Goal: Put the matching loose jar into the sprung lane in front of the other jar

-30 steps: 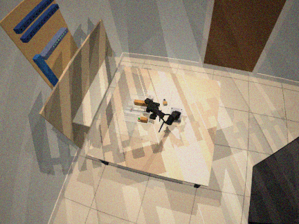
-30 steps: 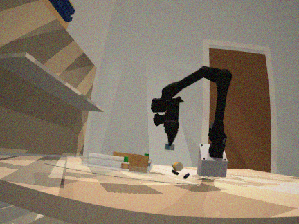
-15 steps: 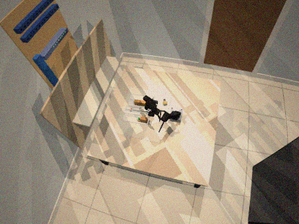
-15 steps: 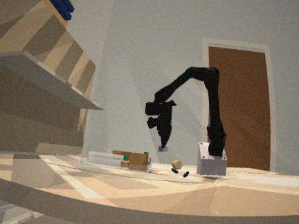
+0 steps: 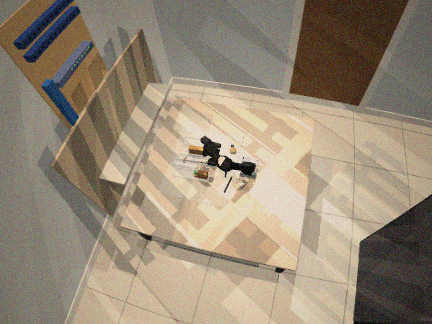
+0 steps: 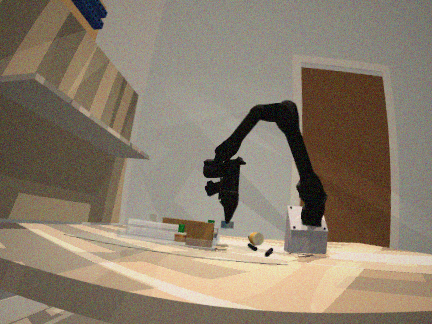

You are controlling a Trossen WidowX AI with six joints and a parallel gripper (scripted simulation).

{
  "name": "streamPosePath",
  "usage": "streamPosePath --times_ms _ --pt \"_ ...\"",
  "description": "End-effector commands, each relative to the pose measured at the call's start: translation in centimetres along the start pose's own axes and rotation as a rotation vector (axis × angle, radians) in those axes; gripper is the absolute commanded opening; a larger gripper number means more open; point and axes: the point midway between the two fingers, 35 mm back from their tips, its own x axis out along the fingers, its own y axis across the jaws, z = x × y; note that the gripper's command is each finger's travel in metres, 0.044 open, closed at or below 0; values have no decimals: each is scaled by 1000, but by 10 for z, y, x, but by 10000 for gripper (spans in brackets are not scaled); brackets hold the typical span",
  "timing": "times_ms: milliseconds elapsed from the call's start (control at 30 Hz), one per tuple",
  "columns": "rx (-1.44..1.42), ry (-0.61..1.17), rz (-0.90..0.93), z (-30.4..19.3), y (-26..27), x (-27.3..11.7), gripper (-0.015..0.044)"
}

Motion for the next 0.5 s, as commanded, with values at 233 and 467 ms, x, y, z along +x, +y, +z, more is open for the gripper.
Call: streamPosePath --times_ms 233,467 --pt "-13 -9 -8 5 -3 23 0" --pt "-13 -9 -8 5 -3 23 0"
